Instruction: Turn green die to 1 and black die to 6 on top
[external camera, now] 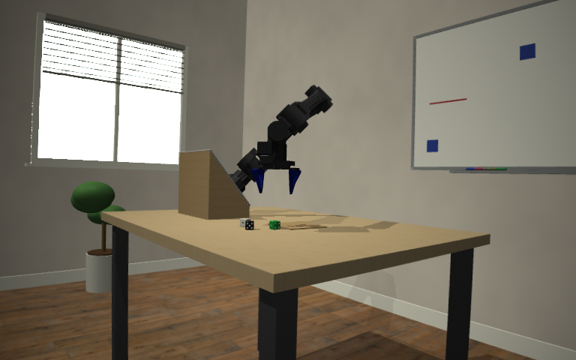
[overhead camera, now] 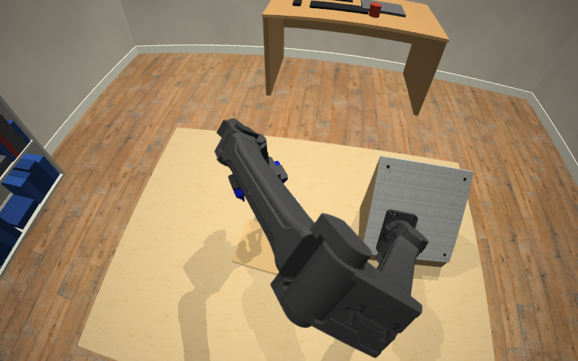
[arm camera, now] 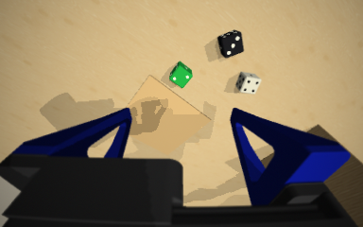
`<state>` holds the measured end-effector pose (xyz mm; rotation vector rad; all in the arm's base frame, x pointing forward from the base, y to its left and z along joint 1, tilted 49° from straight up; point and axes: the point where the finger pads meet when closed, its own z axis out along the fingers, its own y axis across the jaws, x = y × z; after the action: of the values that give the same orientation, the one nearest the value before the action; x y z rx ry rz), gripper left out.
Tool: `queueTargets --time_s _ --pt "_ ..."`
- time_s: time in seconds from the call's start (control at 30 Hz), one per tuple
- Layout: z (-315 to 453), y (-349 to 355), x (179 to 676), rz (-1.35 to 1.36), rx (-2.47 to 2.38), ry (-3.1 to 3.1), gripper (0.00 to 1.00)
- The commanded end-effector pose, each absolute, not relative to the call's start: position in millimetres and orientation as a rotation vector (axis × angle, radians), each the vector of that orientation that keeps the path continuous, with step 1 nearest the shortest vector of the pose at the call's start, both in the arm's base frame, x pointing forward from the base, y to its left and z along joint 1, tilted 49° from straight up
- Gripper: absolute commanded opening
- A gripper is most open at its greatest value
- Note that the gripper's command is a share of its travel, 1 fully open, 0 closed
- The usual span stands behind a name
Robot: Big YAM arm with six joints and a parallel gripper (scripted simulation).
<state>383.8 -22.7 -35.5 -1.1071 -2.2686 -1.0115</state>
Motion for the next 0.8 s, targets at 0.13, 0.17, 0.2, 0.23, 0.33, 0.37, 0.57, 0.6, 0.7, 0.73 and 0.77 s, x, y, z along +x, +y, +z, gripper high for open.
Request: queueTargets --time_s 0.13,0.17,0.2,0.23,0.33,0.37,0.57,0.6,0.7,0.73,0.77 --pt "-43.2 -13.3 387.9 -0.876 -1.419 -2.026 1.00" --pt "-40.4 -12.8 389.6 -0.862 -1.461 -1.996 1.00" --pt "-39.4 -12.6 390.1 -0.857 -1.474 -1.986 1.00" --pt "-40.2 -11.2 390.1 -0.833 -1.522 -1.938 1.00" --pt "-40.2 -11.2 390.1 -0.833 -1.523 -1.937 1.00" --pt "-43.9 -9.4 388.8 -0.807 -1.563 -1.886 1.00" --pt "-48.1 -4.8 388.0 -0.739 -1.684 -1.736 1.00" --pt "-47.8 -4.6 388.1 -0.737 -1.688 -1.732 1.00" --pt "-46.0 -9.9 395.0 -0.749 -1.699 -1.736 0.39" --pt "-46.0 -10.6 394.9 -0.750 -1.701 -1.735 0.39" --pt "-46.0 -10.6 394.9 -0.750 -1.701 -1.735 0.39"
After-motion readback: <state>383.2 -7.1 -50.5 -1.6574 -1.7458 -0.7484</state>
